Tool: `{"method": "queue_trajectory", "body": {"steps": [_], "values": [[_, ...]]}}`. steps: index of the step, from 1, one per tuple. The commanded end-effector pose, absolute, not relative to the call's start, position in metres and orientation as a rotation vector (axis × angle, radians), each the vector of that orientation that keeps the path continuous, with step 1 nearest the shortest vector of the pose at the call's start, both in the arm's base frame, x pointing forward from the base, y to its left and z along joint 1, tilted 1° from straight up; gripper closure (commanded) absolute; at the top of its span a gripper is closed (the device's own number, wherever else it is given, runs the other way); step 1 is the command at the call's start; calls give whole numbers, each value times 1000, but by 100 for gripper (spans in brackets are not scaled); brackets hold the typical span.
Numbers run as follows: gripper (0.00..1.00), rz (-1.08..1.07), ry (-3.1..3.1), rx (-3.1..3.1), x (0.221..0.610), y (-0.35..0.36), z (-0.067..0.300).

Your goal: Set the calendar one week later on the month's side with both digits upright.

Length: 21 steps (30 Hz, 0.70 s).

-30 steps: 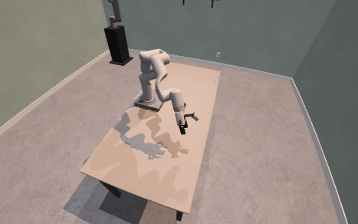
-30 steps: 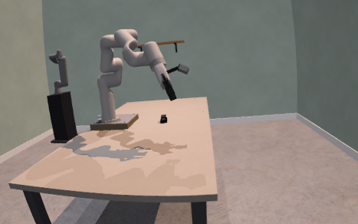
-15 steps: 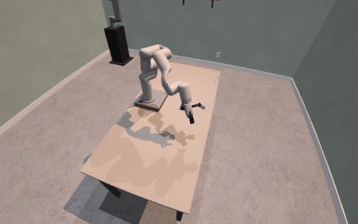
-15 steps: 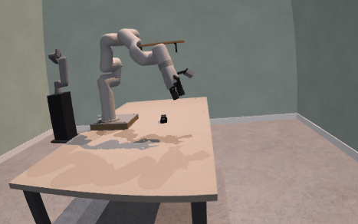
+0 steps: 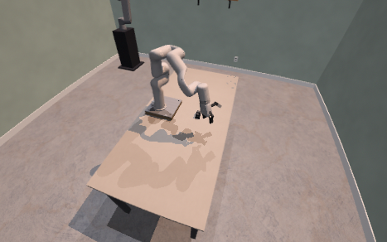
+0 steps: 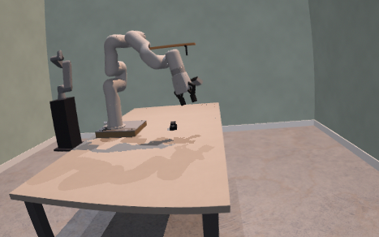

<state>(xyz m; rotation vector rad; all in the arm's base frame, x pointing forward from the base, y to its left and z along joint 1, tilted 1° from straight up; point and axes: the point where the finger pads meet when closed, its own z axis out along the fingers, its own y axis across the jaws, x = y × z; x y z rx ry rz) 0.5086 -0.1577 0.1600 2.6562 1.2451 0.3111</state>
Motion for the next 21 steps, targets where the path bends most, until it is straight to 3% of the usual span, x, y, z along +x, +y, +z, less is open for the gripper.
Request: {"method": "queue_trajectory", "body": {"steps": [1, 14, 21], "values": [[0, 262, 1482, 2577, 490, -104, 154], [0, 175, 1822, 2425, 454, -40, 140], [0, 94, 2118, 2244, 413, 11, 127]]}}
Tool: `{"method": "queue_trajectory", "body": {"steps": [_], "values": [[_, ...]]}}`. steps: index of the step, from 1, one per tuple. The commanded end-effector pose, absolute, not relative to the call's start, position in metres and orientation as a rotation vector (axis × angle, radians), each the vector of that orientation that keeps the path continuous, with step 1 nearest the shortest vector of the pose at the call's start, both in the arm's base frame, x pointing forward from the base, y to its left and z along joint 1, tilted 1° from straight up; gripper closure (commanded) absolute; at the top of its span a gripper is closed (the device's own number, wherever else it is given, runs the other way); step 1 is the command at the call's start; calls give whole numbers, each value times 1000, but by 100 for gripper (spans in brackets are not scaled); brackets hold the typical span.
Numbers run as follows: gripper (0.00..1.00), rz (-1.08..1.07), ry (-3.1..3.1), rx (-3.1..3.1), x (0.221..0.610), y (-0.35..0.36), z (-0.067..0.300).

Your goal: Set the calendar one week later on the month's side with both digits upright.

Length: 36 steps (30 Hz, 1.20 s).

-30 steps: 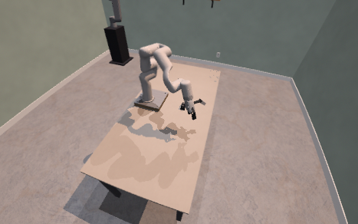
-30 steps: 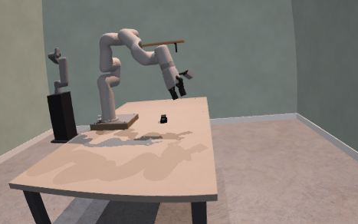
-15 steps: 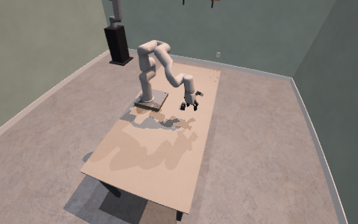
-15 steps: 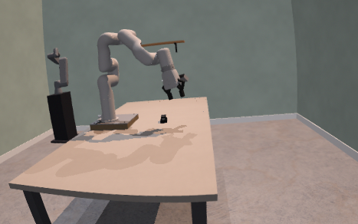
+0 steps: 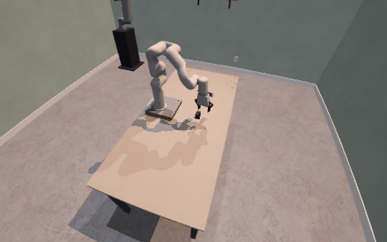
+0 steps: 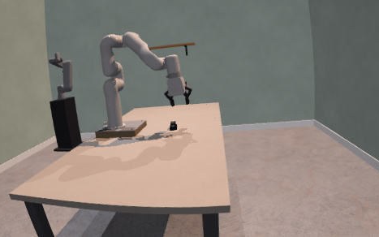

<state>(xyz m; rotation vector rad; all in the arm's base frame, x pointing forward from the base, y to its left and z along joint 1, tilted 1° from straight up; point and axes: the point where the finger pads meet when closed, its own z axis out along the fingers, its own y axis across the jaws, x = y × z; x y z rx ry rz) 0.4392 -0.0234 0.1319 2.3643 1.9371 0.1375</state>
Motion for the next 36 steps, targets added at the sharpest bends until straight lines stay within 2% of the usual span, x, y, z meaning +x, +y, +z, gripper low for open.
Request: {"method": "queue_trajectory", "body": {"steps": [1, 11, 36], "values": [[0, 84, 2151, 2221, 407, 16, 126], [0, 19, 2363, 2053, 371, 47, 116], [0, 17, 2452, 1947, 368, 51, 115]]}}
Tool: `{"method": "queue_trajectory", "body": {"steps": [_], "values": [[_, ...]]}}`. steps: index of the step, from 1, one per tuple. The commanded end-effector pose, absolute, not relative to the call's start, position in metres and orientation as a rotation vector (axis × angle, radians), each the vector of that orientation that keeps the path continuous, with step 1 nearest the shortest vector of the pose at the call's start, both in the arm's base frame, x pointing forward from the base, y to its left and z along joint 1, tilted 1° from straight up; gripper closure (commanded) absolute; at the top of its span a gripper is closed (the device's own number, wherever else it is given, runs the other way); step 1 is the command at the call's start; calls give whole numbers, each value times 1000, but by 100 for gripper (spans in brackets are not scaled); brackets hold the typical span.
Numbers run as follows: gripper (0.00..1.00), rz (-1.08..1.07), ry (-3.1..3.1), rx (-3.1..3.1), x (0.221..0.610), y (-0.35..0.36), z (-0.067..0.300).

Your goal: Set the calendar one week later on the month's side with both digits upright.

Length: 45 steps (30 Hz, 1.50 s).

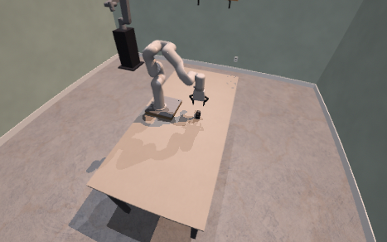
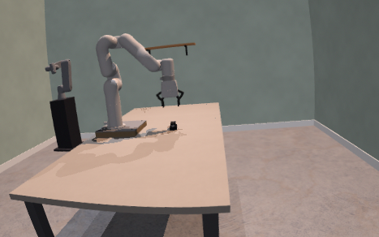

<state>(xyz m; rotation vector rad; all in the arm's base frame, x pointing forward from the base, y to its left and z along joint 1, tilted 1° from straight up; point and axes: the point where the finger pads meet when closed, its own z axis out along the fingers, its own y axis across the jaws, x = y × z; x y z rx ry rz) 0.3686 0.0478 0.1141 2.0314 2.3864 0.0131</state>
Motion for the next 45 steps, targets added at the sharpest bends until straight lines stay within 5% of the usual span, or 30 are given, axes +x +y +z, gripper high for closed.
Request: {"method": "queue_trajectory", "body": {"steps": [1, 45], "values": [[0, 17, 2482, 1908, 367, 52, 115], [0, 9, 3107, 357, 330, 90, 106]]}}
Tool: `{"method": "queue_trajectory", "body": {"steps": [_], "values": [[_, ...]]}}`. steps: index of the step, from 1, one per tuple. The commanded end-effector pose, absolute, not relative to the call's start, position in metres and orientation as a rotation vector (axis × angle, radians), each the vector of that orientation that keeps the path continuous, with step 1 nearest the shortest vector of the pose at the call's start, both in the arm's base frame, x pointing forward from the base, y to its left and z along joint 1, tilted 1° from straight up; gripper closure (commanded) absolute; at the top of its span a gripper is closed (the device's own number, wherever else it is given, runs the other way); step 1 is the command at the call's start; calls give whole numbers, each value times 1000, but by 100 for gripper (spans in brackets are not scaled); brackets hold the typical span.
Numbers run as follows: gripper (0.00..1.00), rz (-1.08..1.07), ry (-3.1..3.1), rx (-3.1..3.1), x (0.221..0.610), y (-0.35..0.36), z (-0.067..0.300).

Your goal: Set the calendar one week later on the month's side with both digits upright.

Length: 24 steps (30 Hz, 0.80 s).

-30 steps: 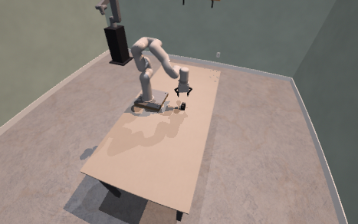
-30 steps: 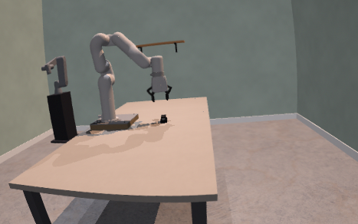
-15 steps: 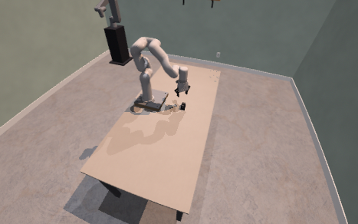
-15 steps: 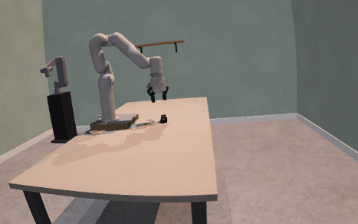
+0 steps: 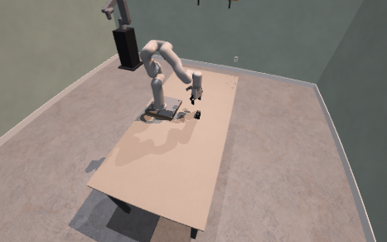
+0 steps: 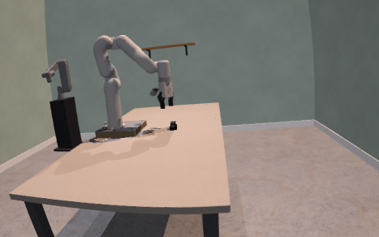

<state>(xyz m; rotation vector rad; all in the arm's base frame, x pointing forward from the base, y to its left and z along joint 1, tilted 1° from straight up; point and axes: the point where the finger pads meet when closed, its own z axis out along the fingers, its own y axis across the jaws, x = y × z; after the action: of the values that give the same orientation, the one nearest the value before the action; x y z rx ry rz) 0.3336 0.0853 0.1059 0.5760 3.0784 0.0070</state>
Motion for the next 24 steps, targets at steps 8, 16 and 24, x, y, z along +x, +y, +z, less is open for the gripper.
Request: {"method": "queue_trajectory", "body": {"steps": [8, 16, 24], "values": [[0, 7, 3126, 61, 323, 96, 104], [0, 6, 3115, -263, 316, 102, 102], [0, 4, 3076, -557, 309, 107, 100]]}}
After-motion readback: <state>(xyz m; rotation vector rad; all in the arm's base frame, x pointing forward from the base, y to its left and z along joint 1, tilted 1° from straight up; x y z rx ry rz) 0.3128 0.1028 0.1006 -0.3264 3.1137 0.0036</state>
